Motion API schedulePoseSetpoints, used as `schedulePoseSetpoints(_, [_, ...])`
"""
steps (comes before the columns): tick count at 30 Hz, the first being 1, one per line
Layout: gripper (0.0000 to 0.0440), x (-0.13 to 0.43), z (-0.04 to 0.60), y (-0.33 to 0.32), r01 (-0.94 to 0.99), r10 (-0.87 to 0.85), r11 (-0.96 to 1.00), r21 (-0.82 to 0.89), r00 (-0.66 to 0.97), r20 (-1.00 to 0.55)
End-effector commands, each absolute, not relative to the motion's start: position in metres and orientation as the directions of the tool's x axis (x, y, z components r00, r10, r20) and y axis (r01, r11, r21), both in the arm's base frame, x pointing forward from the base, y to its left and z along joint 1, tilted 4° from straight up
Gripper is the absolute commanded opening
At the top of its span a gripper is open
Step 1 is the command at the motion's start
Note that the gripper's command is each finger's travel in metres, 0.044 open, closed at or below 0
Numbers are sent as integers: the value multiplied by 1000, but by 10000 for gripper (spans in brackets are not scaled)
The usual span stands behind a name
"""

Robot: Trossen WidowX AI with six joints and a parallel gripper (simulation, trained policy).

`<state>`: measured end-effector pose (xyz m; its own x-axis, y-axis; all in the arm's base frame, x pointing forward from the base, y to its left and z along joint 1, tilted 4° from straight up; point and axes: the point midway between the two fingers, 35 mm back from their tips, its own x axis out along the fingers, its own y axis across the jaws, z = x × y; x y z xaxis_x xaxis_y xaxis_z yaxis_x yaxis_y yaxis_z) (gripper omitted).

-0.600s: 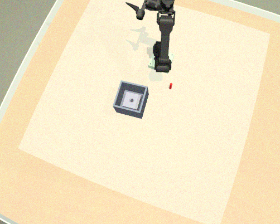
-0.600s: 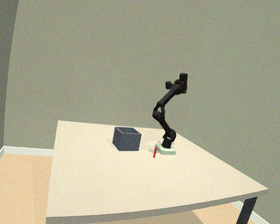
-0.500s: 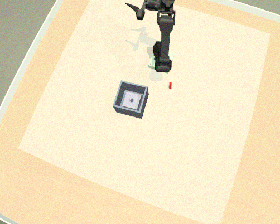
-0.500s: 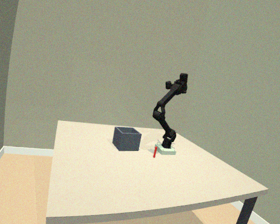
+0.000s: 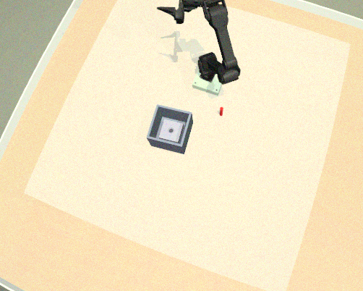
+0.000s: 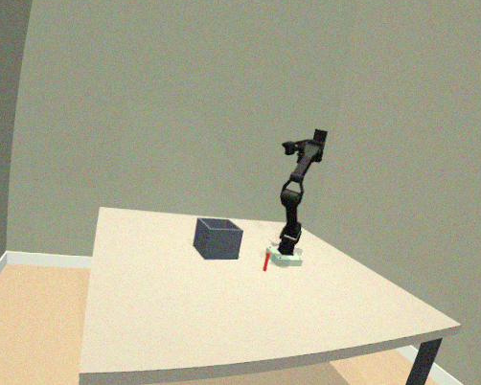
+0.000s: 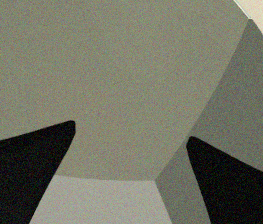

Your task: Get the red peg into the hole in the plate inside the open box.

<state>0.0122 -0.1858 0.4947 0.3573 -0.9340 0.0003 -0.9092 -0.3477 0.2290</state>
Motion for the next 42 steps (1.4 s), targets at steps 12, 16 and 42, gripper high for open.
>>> schedulePoseSetpoints(12, [440, 70, 476, -201, -739, -772, -630, 239, 630, -85])
schedulePoseSetpoints(16, [440, 90, 470, -200, -673, -710, -698, 246, 696, -110])
schedulePoseSetpoints(42, [440, 211, 423, -137, -146, -223, -953, 266, 931, -288])
